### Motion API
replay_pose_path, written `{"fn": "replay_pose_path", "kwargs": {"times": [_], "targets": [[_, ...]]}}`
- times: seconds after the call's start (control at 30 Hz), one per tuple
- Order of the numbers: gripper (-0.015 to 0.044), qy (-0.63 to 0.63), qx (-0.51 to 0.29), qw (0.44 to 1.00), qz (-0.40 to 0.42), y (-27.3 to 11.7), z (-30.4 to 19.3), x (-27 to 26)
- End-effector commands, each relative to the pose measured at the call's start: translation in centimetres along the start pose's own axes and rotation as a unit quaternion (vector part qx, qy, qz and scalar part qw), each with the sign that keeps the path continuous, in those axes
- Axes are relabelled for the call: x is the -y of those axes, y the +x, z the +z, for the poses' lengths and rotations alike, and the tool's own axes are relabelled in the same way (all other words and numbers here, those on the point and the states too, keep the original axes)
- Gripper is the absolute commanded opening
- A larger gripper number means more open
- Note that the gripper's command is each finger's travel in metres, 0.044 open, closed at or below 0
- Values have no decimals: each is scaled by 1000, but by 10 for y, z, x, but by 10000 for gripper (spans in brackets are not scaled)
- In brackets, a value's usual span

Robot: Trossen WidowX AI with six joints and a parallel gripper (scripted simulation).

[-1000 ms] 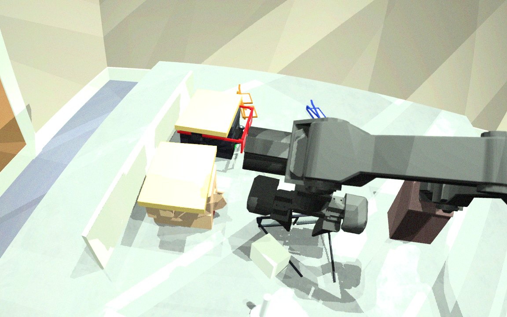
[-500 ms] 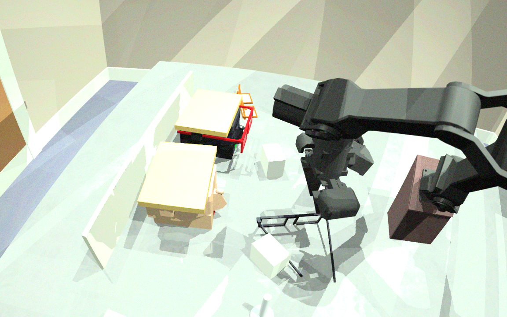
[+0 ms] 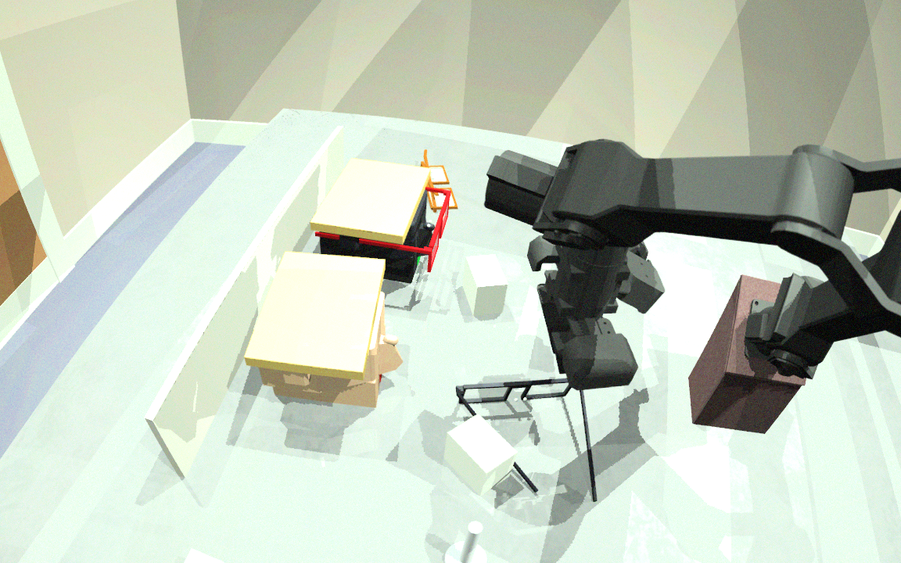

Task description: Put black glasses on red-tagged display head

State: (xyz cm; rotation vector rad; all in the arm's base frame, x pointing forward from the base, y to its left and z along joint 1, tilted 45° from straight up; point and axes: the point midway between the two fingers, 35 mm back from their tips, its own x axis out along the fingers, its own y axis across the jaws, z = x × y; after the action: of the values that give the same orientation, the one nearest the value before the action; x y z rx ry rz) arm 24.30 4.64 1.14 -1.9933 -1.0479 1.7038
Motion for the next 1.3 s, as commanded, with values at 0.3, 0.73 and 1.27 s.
{"fn": "replay_pose_path", "kwargs": {"times": [0.3,0.73,1.27], "targets": [[120,3,-1,1000,-1,18,-1,-3],[120,3,-1,1000,-2,39,-2,-5],[120,3,-2,1000,-3,60,0,-5]]}}
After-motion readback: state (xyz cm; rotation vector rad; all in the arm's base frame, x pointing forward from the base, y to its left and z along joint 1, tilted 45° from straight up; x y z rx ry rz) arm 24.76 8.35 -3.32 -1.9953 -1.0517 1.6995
